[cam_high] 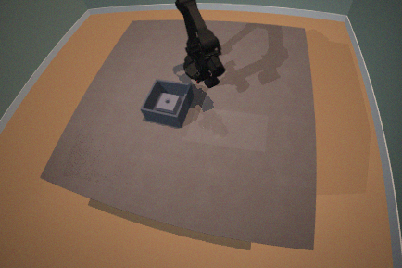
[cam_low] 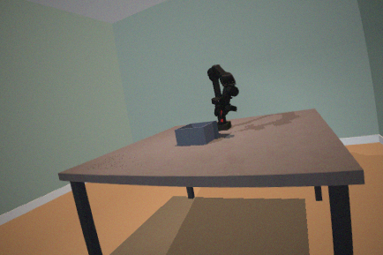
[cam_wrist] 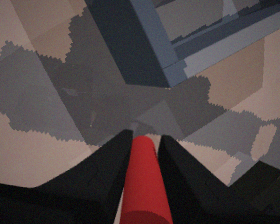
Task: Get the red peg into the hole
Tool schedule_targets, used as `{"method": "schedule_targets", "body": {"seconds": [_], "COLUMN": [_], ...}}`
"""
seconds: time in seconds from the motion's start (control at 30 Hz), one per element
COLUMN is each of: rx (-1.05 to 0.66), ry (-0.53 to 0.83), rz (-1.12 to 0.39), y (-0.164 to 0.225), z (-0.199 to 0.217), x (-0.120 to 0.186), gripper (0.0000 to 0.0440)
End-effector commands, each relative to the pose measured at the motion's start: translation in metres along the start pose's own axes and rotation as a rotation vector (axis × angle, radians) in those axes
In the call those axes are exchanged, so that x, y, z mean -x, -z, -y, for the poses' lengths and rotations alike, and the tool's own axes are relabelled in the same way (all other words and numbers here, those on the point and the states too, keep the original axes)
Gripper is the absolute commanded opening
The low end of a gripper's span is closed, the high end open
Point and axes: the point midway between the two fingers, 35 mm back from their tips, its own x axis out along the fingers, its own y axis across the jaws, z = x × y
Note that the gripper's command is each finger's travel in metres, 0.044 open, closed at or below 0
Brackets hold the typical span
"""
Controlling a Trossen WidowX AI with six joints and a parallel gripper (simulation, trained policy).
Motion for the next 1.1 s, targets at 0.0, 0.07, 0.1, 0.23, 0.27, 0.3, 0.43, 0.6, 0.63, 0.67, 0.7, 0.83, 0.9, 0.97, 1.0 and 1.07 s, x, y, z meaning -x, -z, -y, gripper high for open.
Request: {"method": "schedule_targets", "body": {"seconds": [0.0,0.07,0.1,0.23,0.27,0.3,0.43,0.6,0.63,0.67,0.7,0.83,0.9,0.97,1.0,1.07], "rx": [-0.039,-0.068,-0.082,-0.134,-0.146,-0.158,-0.198,-0.233,-0.238,-0.242,-0.245,-0.251,-0.25,-0.246,-0.243,-0.234], "ry": [-0.006,-0.007,-0.007,-0.01,-0.01,-0.01,-0.006,0.001,0.002,0.002,0.003,0.001,-0.001,-0.004,-0.006,-0.009], "rz": [0.027,0.038,0.043,0.06,0.063,0.067,0.076,0.08,0.081,0.081,0.081,0.078,0.074,0.07,0.067,0.061], "y": [-0.016,-0.025,-0.03,-0.048,-0.052,-0.057,-0.074,-0.093,-0.096,-0.1,-0.104,-0.118,-0.124,-0.13,-0.133,-0.138], "z": [0.005,0.008,0.009,0.012,0.013,0.014,0.018,0.023,0.023,0.024,0.024,0.026,0.027,0.028,0.029,0.029], "x": [0.009,0.011,0.011,0.012,0.012,0.011,0.007,-0.003,-0.005,-0.008,-0.01,-0.021,-0.026,-0.032,-0.035,-0.041], "gripper": [0.0,0.0,0.0,0.0,0.0,0.0,0.0,0.0,0.0,0.0,0.0,0.0,0.0,0.0001,0.0001,0.0002]}}
